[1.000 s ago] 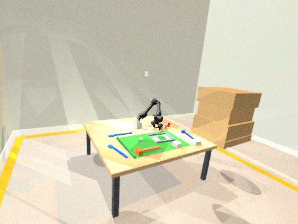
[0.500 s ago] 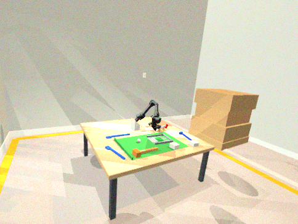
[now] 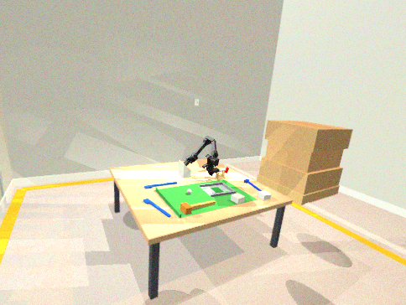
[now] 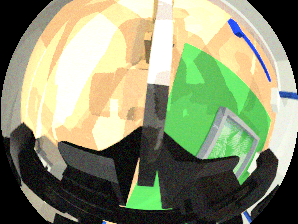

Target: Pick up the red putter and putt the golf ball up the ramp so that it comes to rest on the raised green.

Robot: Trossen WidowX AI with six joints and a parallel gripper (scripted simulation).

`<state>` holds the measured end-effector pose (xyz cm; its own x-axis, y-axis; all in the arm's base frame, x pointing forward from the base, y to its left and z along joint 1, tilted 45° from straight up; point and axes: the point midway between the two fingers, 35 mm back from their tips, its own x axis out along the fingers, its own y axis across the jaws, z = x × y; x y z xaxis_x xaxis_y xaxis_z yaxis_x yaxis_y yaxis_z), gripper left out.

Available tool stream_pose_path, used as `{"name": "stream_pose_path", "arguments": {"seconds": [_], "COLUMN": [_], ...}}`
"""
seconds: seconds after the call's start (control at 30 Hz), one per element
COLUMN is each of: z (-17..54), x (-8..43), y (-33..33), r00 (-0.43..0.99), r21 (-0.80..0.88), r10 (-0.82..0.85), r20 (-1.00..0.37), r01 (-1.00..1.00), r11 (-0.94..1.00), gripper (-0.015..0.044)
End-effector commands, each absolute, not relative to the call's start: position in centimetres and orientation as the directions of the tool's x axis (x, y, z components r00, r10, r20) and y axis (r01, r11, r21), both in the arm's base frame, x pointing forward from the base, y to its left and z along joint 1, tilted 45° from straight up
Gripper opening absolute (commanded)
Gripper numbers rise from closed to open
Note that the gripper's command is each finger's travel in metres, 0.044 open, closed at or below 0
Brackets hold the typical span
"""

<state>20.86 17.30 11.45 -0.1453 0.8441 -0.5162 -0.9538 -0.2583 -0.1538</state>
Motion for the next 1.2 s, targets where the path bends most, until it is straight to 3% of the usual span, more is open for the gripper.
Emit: {"name": "stream_pose_path", "arguments": {"seconds": [0.0,0.57,1.17], "z": [12.5,16.3,11.3], "x": [21.3,21.3,25.1], "y": [16.3,12.6,6.4], "r00": [-0.139,-0.14,-0.067], "r21": [-0.16,-0.147,0.16], "r10": [0.845,0.85,0.778], "r20": [-0.516,-0.508,-0.625], "r01": [-0.954,-0.958,-0.986], "r11": [-0.254,-0.246,0.044], "gripper": [0.0,0.0,0.0]}}
